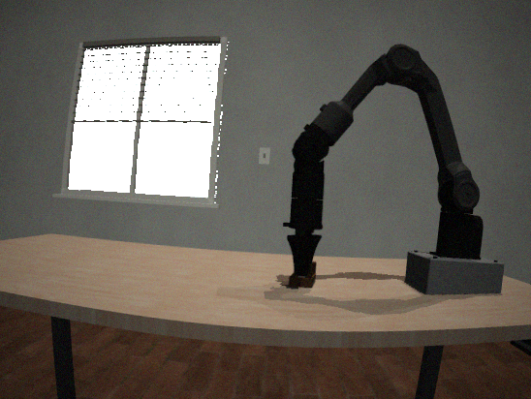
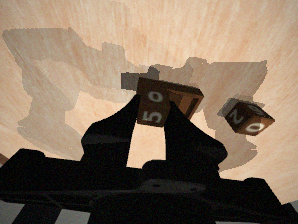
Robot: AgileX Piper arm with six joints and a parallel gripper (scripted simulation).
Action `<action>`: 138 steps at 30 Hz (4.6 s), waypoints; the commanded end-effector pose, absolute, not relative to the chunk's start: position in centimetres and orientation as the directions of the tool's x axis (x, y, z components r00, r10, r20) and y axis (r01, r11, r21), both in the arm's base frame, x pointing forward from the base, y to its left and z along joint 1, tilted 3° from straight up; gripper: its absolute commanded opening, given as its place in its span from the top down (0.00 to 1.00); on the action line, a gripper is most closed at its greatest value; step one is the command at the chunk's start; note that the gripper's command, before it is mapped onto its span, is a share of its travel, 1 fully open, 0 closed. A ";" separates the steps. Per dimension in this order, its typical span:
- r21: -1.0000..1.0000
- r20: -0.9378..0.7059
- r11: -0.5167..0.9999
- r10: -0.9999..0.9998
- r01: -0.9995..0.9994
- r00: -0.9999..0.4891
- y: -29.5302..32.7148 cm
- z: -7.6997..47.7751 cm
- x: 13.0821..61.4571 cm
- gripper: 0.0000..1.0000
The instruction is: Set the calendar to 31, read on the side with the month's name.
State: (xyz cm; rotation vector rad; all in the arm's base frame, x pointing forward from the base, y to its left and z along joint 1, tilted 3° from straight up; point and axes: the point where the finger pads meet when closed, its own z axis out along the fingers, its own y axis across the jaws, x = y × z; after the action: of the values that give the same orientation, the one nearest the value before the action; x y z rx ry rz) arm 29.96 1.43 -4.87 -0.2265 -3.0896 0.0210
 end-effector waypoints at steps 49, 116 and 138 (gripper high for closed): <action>-0.017 0.042 0.989 0.147 0.147 -0.988 1.4 -4.9 29.9 0.45; -0.017 0.041 0.989 0.147 0.146 -0.988 1.5 4.1 30.4 0.00; -0.048 0.005 0.324 0.946 0.945 -0.325 -7.2 2.7 29.5 0.00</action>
State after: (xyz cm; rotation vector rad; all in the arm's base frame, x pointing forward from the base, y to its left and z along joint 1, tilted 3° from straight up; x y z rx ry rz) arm 29.50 -7.16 2.79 -1.7933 -2.5386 0.0473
